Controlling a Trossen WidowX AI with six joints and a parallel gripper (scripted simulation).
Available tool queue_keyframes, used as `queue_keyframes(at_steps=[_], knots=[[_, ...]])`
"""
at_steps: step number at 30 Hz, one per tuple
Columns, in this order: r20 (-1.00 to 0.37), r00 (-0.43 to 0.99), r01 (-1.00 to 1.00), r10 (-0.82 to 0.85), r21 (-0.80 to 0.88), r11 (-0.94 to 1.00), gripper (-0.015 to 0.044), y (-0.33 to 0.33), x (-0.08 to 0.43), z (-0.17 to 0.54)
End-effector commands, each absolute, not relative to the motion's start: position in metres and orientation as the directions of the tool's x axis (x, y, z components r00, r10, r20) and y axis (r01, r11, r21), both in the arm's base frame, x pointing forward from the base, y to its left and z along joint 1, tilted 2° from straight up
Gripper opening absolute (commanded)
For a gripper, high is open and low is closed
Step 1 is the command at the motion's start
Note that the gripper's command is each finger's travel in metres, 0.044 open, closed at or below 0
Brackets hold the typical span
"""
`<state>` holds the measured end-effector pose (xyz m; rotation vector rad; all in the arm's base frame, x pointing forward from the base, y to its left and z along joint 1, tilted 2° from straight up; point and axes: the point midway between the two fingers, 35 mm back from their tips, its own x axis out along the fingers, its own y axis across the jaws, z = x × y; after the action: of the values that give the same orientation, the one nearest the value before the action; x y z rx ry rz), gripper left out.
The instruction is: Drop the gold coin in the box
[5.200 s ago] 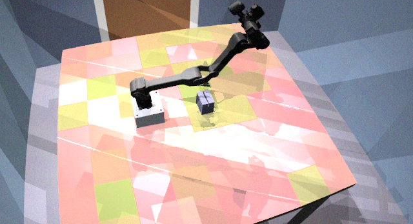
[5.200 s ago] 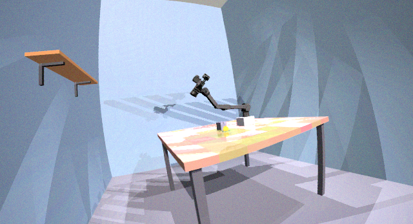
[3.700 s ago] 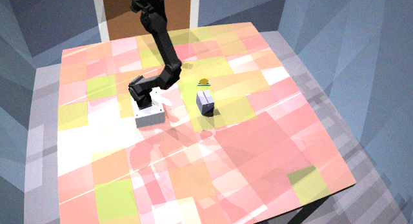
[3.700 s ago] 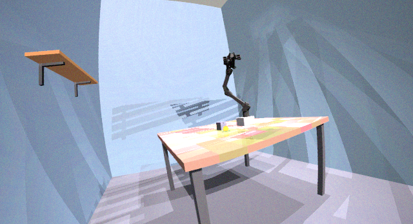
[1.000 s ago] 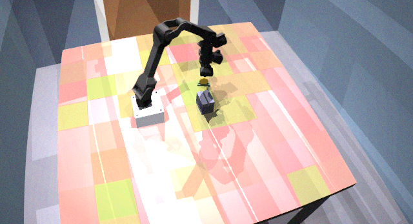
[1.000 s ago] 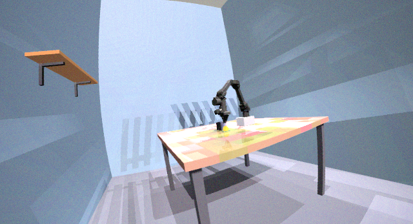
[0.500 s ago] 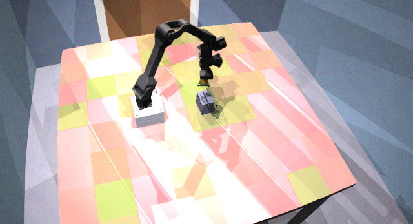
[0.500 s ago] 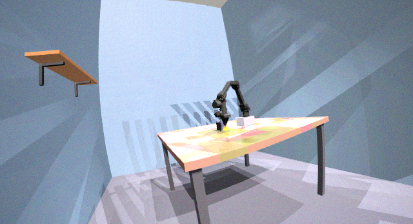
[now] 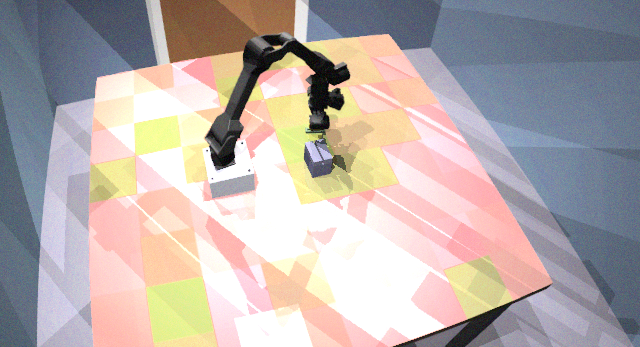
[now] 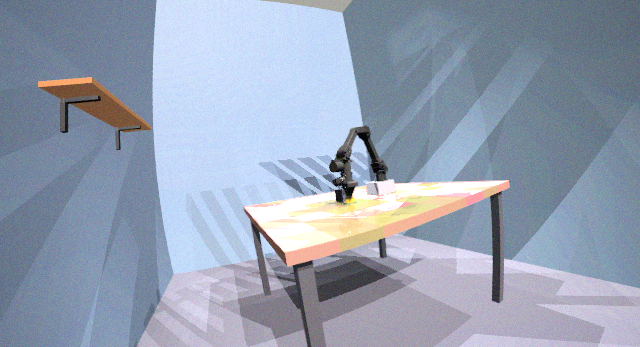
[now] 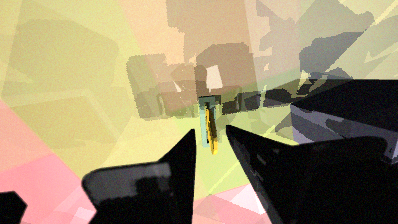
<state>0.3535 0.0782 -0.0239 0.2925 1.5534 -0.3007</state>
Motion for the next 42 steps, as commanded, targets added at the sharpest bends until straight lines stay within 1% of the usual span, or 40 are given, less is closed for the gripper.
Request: queue_keyframes(at_steps=[1, 8, 14, 25, 30, 42], knots=[[-1.0, -0.011, 0.371, -0.002, -0.006, 0.929, 0.0161, 0.078, 0.352, -0.033], [-1.0, -0.011, 0.371, -0.002, -0.006, 0.929, 0.0161, 0.078, 0.351, -0.042], [-1.0, -0.011, 0.371, -0.002, -0.006, 0.929, 0.0003, 0.078, 0.351, -0.042], [-1.0, -0.011, 0.371, -0.002, -0.005, 0.929, 0.0, 0.078, 0.351, -0.042], [-1.0, 0.013, 0.367, -0.004, 0.001, 0.93, 0.0, 0.086, 0.354, -0.038], [-1.0, 0.009, 0.368, -0.003, 0.0, 0.93, 0.0, 0.085, 0.356, -0.014]])
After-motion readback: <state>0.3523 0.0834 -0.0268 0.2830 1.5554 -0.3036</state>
